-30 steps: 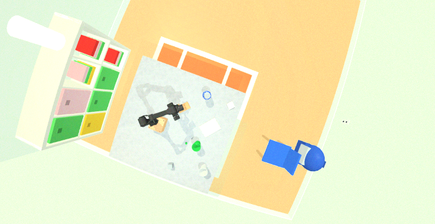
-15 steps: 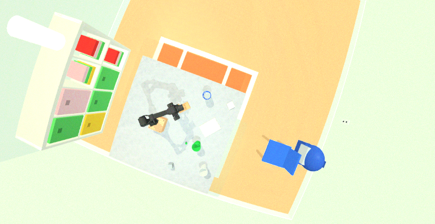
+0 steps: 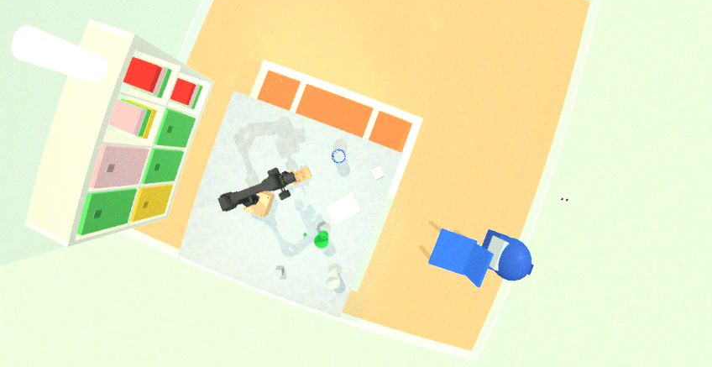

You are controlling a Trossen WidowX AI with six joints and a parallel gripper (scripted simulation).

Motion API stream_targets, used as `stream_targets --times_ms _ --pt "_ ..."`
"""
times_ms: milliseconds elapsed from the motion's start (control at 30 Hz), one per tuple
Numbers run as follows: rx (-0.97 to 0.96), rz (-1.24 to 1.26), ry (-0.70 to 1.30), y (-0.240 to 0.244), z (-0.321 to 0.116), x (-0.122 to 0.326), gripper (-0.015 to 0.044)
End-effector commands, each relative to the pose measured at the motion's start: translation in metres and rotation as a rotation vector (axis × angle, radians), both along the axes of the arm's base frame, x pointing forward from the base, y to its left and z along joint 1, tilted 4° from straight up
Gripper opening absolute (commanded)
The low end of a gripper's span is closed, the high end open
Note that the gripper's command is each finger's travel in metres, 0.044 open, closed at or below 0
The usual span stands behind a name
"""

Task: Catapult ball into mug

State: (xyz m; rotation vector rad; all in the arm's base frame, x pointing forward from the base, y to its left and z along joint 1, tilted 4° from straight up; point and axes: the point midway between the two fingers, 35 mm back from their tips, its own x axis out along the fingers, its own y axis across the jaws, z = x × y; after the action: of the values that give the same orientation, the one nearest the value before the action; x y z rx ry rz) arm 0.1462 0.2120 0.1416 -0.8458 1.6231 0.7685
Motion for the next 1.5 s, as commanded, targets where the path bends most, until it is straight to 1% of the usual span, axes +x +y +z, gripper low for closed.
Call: stream_targets --times_ms 0,400,833,967,1467 --pt "0.06 -0.017 -0.034 0.024 -0.001 0.016 0.044" --pt "0.41 -0.066 -0.242 0.129 0.036 0.089 0.044" --pt "0.792 -0.106 -0.454 0.217 0.105 0.158 0.044" --pt "0.834 -0.109 -0.477 0.22 0.113 0.161 0.044" --pt "0.834 -0.109 -0.477 0.22 0.113 0.161 0.044"
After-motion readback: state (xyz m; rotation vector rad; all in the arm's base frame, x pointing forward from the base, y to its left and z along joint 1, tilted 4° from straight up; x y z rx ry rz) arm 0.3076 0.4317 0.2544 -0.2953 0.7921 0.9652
